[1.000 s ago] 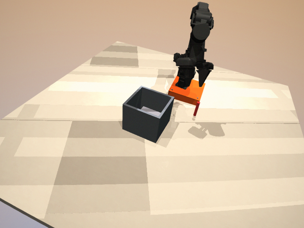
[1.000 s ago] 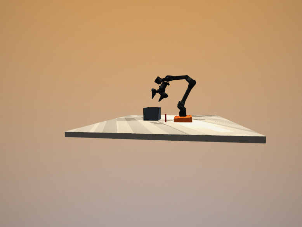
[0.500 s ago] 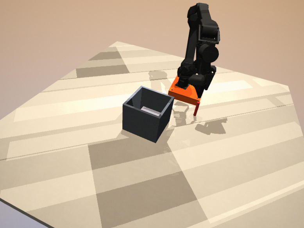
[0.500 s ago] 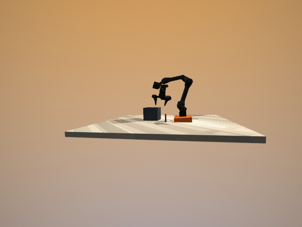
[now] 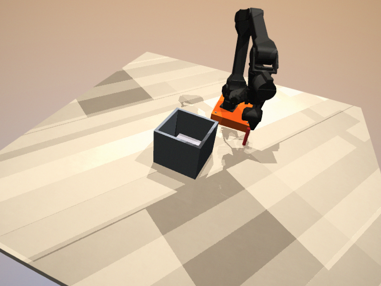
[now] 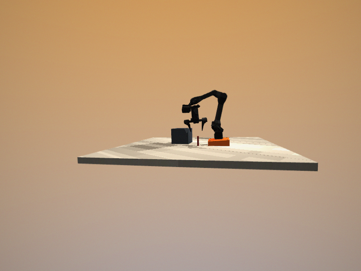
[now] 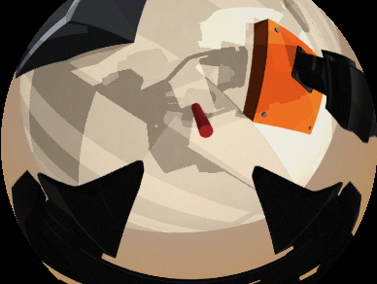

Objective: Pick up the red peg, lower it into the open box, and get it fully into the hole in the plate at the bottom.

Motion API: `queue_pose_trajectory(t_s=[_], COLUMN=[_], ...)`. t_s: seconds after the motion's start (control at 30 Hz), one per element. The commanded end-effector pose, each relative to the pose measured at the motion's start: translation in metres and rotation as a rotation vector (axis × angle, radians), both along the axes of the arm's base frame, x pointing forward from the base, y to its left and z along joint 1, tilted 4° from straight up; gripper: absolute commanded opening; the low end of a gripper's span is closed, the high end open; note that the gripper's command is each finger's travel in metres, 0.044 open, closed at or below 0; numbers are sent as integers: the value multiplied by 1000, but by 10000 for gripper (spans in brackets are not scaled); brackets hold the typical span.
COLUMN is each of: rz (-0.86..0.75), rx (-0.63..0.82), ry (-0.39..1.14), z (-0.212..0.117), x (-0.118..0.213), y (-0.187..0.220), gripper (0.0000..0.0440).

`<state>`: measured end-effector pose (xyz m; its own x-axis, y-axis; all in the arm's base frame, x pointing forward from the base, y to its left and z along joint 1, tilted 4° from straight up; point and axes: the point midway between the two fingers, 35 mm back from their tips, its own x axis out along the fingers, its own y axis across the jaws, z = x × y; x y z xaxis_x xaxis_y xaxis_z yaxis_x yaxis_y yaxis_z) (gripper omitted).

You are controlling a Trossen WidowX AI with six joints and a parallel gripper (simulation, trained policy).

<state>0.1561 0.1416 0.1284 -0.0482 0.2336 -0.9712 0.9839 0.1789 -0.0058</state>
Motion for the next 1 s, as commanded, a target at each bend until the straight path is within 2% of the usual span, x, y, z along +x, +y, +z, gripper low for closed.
queue_pose_trajectory(t_s=[0.0,0.47,0.6,0.7,0.97], rz=[40,83,81,84,114], rx=[-23,-68,-82,-83,-81], ry=[42,99,97,91,76], z=[-14,-62,-74,-81,-93], x=[-8,-16,-16,-14,-8], y=[-2,-8,-10,-10,-6], gripper=[440,440,428,385,178])
